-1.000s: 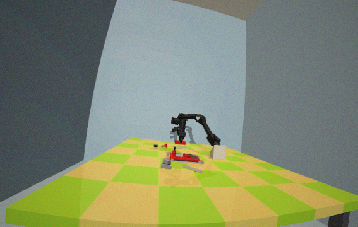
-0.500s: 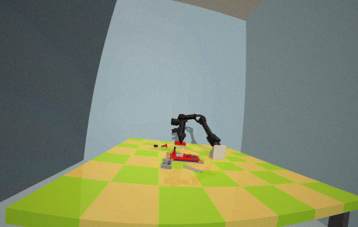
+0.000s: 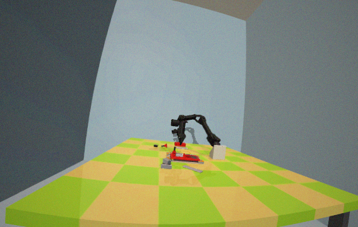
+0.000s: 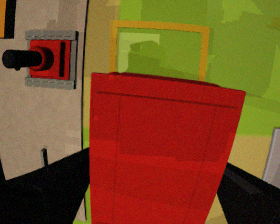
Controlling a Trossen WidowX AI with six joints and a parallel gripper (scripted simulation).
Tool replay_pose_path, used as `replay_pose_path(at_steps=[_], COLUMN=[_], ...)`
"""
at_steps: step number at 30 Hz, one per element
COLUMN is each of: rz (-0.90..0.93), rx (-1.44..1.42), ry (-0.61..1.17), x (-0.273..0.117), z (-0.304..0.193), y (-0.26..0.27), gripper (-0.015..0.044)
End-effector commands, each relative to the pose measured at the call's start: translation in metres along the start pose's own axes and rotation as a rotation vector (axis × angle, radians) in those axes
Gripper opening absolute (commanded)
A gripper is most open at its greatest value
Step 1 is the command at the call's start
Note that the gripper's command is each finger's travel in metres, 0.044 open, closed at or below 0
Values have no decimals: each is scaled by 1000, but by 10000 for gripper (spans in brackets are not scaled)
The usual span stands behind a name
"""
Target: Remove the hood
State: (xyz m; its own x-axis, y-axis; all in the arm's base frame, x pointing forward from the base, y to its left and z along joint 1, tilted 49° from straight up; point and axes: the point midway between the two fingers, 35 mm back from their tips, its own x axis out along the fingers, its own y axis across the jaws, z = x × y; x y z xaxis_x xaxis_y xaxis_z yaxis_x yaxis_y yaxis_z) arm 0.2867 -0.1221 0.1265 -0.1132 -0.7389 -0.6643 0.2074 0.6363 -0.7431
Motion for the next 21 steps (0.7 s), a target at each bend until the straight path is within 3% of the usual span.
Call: replay_pose_path(at_steps=[1,21], rz=[-7,-8], rx=[-9,-9], ry=[3,3], x=[4,15], z=[-2,-2], y=[0,-1], gripper=[0,0])
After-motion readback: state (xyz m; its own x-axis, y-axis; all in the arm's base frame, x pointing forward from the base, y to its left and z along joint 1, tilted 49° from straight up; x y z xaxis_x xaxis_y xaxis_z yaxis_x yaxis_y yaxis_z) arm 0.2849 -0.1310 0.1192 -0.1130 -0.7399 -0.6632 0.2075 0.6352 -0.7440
